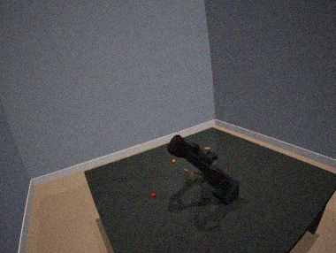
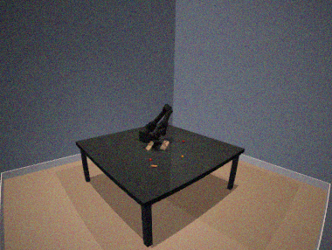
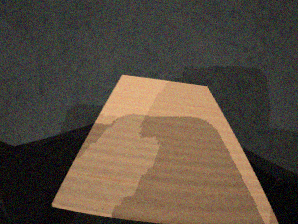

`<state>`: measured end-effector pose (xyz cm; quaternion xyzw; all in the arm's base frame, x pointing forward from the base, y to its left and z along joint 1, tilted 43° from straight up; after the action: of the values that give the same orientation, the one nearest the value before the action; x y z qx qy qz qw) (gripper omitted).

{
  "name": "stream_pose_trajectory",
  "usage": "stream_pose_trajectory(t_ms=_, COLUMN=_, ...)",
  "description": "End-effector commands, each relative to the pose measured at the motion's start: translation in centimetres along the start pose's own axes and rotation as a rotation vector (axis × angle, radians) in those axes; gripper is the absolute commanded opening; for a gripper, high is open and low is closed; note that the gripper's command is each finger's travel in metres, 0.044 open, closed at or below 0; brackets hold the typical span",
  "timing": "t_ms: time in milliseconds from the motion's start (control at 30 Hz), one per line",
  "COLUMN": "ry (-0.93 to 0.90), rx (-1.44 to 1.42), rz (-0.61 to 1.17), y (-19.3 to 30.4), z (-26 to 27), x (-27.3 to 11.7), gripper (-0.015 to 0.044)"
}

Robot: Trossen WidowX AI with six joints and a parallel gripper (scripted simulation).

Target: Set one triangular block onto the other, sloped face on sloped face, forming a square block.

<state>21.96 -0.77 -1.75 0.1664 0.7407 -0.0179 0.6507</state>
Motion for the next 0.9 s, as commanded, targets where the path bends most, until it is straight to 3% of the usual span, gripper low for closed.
stream_pose_trajectory(t_ms=0, ry=0.019, rx=0.006, rz=0.077, y=-1.1, z=0.3, x=-0.2, gripper=0.0000)
stream_pose_trajectory(t_ms=867, ry=0.185, rx=0.004, rz=0.728, y=-8.9, z=2.3, x=1.1, gripper=0.0000)
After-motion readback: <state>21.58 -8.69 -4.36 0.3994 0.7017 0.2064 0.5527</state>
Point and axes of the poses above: the point midway between the two fingers, 35 mm back from their tips, its own x axis out along the fingers, its own z axis across the jaws, y = z × x, the point moved 5 cm from there along -x, back along the fingers, and after that the axes turned 15 degrees about x, right-handed, at the moved point
